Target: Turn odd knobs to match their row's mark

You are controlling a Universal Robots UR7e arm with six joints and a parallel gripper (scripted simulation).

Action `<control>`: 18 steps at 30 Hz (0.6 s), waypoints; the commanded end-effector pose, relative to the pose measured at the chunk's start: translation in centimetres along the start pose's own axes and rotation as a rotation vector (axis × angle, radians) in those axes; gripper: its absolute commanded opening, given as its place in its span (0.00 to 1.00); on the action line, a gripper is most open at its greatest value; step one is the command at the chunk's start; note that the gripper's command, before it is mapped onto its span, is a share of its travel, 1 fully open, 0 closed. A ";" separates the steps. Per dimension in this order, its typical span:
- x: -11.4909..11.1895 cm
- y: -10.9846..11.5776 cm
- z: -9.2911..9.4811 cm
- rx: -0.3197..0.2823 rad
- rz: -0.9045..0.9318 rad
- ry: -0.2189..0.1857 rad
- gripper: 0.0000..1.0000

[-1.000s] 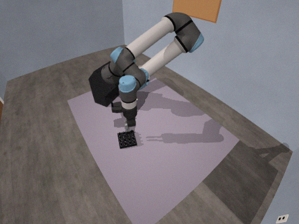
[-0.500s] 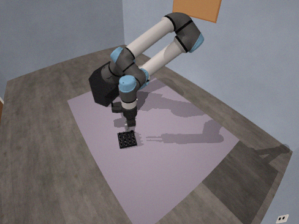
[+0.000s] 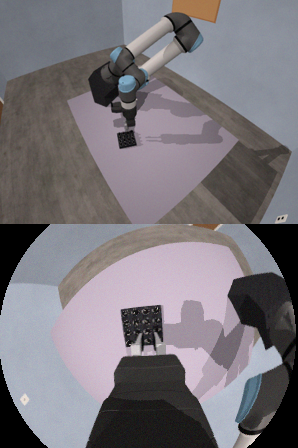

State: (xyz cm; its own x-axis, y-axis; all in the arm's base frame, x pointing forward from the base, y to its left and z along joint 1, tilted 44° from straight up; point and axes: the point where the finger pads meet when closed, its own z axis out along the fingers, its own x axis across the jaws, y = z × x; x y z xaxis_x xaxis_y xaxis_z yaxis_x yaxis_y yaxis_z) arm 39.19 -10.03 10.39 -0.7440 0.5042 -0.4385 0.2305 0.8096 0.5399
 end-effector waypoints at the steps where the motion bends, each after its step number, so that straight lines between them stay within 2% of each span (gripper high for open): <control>1: 0.0 0.0 0.0 0.000 0.000 -0.001 0.46; 18: 0.0 0.0 0.9 0.001 0.000 0.000 0.46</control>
State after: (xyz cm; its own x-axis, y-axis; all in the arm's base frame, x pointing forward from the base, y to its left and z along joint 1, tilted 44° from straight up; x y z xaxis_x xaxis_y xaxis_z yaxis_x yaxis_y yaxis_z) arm 39.68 -9.79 9.83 -0.7441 0.5042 -0.4383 0.2304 0.8095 0.5400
